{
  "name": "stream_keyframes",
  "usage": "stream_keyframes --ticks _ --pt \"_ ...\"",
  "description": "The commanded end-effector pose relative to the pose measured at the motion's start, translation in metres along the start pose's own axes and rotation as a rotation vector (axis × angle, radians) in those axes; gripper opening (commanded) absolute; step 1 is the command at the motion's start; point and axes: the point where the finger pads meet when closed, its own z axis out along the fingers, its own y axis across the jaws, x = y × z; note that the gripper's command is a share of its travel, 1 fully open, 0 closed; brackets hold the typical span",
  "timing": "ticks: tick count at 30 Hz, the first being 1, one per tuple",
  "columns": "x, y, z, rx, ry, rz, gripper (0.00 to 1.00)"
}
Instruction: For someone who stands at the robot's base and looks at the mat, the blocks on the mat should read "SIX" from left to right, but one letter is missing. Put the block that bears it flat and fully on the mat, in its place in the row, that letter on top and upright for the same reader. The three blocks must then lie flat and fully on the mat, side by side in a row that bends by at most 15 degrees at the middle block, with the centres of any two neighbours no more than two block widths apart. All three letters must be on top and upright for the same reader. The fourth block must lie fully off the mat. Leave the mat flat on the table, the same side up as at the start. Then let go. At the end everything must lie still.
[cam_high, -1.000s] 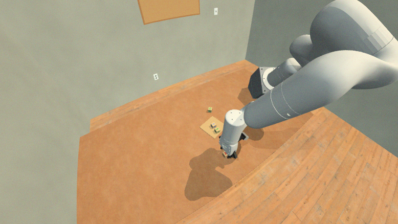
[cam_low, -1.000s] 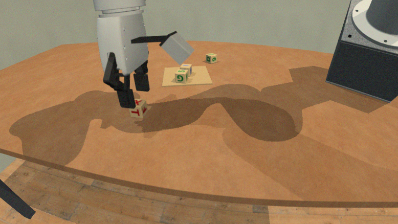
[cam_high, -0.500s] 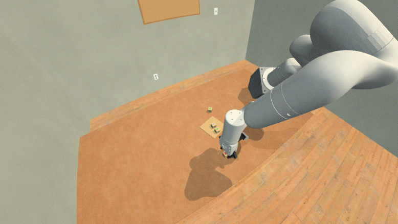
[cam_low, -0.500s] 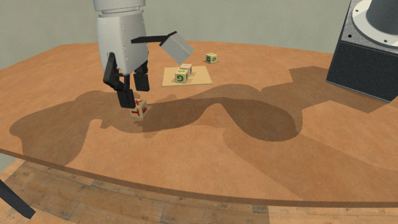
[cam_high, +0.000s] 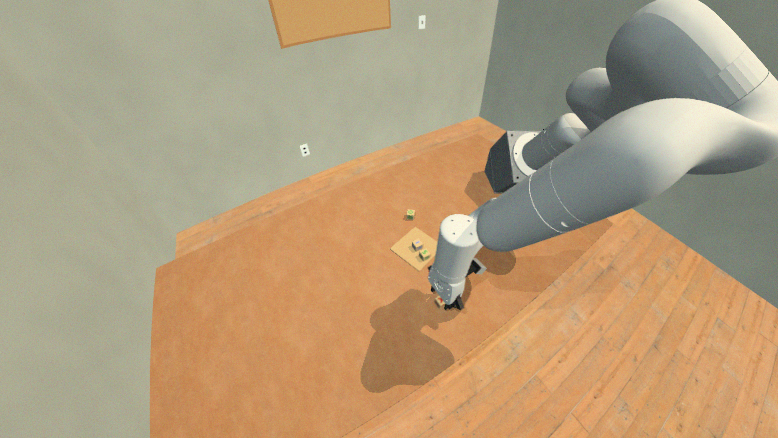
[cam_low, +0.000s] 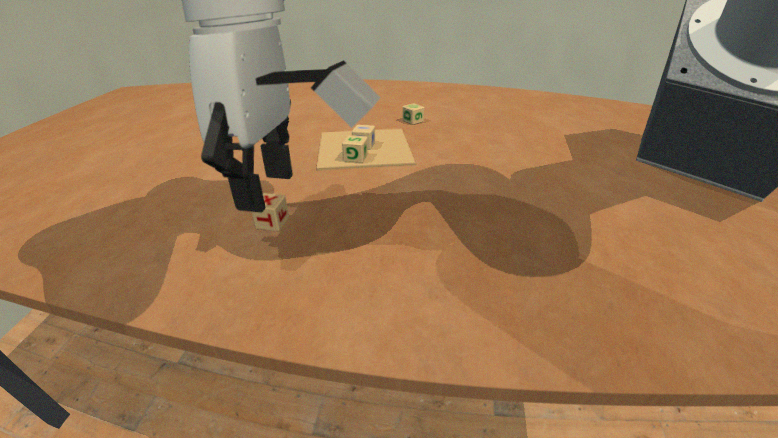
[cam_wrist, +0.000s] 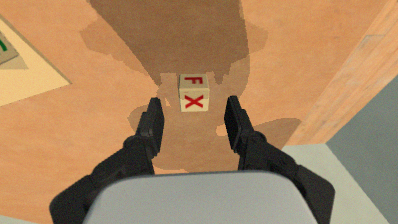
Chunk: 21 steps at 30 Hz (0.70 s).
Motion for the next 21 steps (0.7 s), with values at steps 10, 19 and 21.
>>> stream_keyframes --ticks 10,19,21 --pt "-0.001 0.0 0.001 0.0 -0.001 0.0 0.69" --pt "-0.001 0.0 0.016 0.0 -0.001 0.0 0.69" --pt "-0.001 0.0 0.02 0.0 -0.001 0.0 0.69"
